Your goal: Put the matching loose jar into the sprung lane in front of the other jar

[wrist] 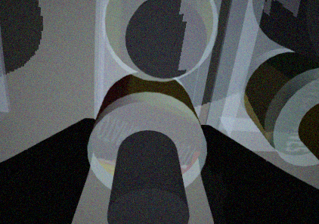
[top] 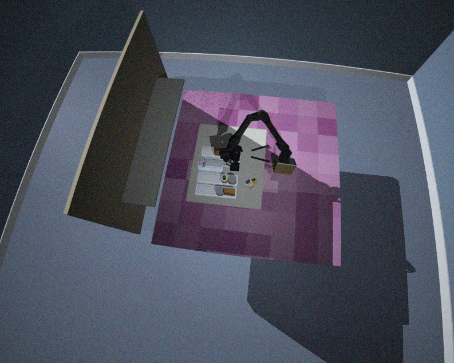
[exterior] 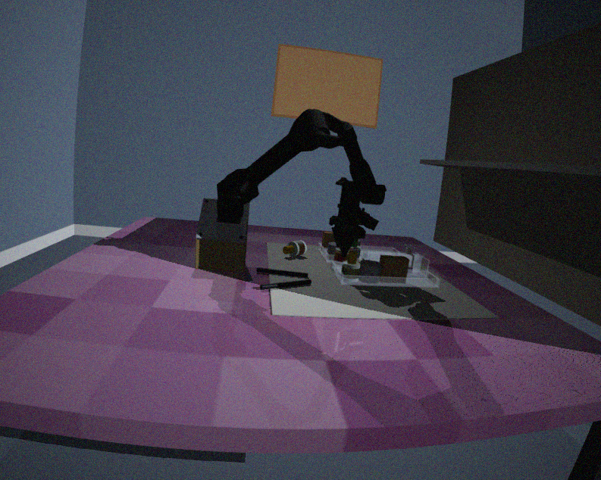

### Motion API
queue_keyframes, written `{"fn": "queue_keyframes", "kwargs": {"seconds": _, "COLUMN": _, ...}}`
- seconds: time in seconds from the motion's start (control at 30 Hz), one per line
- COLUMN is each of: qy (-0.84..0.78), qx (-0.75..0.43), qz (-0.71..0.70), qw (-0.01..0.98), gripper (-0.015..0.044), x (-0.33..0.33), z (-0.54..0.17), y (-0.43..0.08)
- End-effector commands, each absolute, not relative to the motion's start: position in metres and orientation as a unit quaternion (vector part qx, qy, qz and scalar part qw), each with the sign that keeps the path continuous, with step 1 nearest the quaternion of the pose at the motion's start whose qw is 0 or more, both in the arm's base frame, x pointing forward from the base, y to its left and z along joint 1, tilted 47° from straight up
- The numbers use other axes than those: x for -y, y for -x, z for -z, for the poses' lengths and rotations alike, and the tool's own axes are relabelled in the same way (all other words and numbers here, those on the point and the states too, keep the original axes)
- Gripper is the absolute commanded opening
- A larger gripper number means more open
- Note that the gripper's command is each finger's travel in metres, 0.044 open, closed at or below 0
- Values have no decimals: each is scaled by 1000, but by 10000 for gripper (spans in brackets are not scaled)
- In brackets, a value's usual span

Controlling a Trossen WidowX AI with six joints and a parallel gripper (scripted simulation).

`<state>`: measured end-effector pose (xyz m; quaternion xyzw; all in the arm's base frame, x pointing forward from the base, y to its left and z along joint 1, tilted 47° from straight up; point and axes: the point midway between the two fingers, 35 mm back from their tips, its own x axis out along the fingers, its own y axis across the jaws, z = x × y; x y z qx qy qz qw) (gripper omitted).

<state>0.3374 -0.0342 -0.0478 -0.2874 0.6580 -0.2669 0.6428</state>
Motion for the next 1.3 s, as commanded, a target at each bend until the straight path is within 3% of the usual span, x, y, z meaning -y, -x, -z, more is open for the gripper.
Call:
{"fn": "queue_keyframes", "kwargs": {"seconds": 0.0, "qy": 288, "qx": -647, "qz": 270, "qw": 652, "gripper": 0, "x": 33, "z": 44, "y": -347}}
{"fn": "queue_keyframes", "kwargs": {"seconds": 1.27, "qy": 288, "qx": -647, "qz": 270, "qw": 652, "gripper": 0, "x": 33, "z": 44, "y": -352}}
